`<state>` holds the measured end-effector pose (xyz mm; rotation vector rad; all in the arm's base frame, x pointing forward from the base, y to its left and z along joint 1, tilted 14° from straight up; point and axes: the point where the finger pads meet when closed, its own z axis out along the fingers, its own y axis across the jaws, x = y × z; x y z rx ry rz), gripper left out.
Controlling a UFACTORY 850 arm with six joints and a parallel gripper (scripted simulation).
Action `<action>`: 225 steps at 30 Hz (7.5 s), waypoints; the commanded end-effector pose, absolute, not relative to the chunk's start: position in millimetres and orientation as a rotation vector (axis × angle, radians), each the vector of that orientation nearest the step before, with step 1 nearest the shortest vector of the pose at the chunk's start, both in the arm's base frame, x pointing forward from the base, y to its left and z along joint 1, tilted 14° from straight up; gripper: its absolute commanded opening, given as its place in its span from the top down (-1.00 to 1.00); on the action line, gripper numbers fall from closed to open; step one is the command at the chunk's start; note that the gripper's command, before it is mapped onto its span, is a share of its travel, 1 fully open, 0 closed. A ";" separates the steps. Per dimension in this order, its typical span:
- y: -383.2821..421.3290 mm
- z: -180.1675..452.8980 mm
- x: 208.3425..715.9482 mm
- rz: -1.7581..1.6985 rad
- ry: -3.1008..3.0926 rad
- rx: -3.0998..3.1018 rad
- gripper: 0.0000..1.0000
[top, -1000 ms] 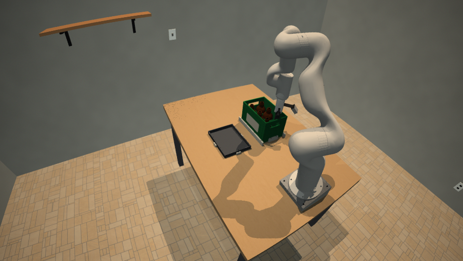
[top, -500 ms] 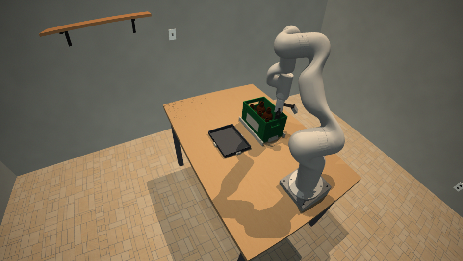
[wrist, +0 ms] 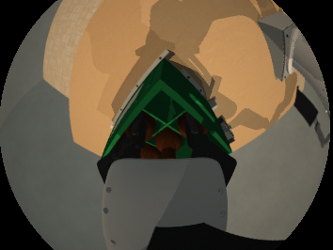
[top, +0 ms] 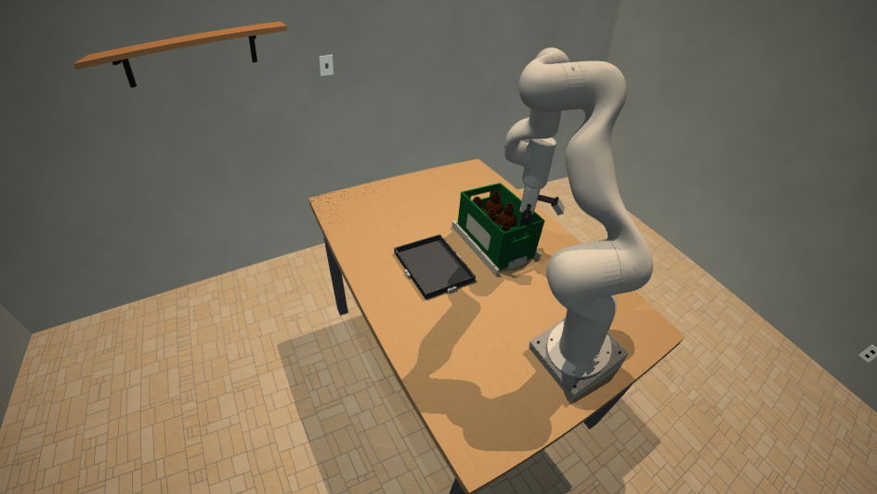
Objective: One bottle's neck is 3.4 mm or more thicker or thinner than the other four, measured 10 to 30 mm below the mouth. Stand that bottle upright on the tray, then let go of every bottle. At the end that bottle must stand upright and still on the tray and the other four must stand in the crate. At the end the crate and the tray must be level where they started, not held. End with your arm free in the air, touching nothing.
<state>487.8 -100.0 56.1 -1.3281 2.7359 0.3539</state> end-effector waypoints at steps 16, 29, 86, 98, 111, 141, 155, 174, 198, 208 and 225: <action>-110.6 97.7 489.9 0.352 2.735 -1.328 -0.30; -118.5 129.9 490.8 0.352 2.735 -1.328 -0.30; -53.6 154.8 483.9 0.351 2.735 -1.328 1.00; -37.1 158.8 480.4 0.352 2.735 -1.328 -0.30; -37.1 158.8 480.4 0.352 2.735 -1.328 -0.30; -36.5 156.3 480.4 0.352 2.735 -1.328 -0.30; -33.8 145.4 480.2 0.352 2.735 -1.328 -0.30; -28.5 123.9 479.7 0.352 2.735 -1.328 -0.30; -26.6 116.1 479.5 0.352 2.735 -1.328 -0.30; -26.6 116.1 479.5 0.352 2.735 -1.328 -0.30; -26.7 116.1 480.4 0.352 2.735 -1.328 -0.30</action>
